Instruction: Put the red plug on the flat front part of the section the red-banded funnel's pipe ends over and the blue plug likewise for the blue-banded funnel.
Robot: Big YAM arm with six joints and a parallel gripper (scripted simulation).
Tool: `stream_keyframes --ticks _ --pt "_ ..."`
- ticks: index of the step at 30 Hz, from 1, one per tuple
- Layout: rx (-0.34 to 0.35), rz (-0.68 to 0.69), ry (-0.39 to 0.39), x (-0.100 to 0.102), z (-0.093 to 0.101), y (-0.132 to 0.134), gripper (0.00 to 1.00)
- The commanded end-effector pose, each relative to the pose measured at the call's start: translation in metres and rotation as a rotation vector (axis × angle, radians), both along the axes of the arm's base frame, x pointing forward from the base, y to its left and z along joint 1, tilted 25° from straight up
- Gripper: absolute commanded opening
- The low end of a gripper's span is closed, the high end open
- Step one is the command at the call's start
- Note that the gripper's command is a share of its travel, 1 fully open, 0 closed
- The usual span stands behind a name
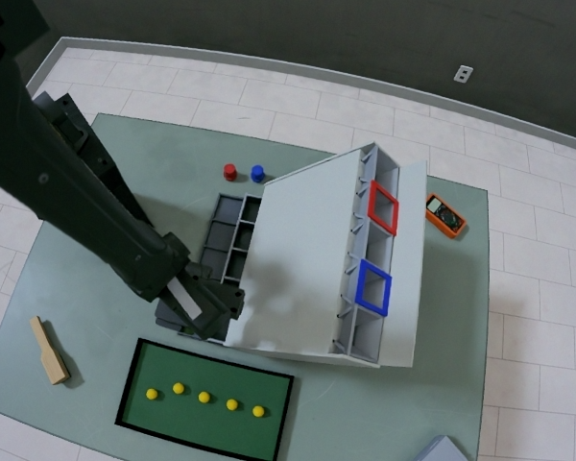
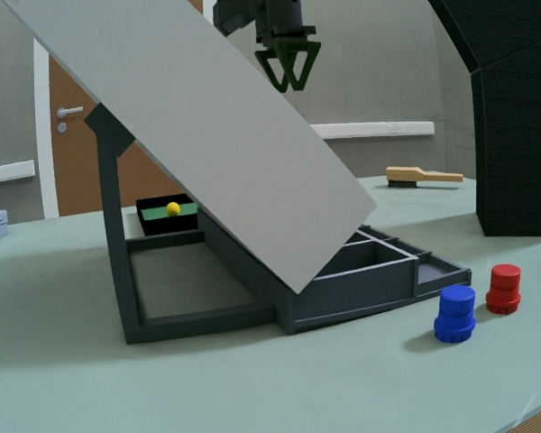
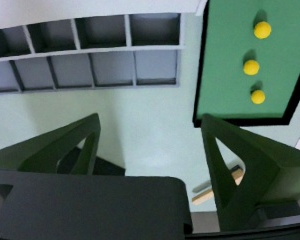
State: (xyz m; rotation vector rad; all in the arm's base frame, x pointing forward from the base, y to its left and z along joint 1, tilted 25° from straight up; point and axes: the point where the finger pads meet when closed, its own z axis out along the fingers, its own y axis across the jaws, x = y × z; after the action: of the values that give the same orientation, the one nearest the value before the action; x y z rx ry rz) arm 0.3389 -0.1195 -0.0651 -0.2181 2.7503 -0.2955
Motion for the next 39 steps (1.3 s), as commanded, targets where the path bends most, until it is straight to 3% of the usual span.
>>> stream_keyframes --ticks 1,4,19,36,39 --pt "-0.019 0.030 -0.006 0.007 -0.004 -0.016 0.80" --pt "-0.020 0.030 -0.005 0.008 -0.005 -0.019 0.80" --pt "-0.003 0.003 -0.008 -0.017 -0.017 -0.155 0.80" --pt "-0.024 0.030 -0.003 -0.026 -0.023 -0.218 0.80" --pt "-0.025 0.028 -0.004 -0.026 -0.023 -0.218 0.80"
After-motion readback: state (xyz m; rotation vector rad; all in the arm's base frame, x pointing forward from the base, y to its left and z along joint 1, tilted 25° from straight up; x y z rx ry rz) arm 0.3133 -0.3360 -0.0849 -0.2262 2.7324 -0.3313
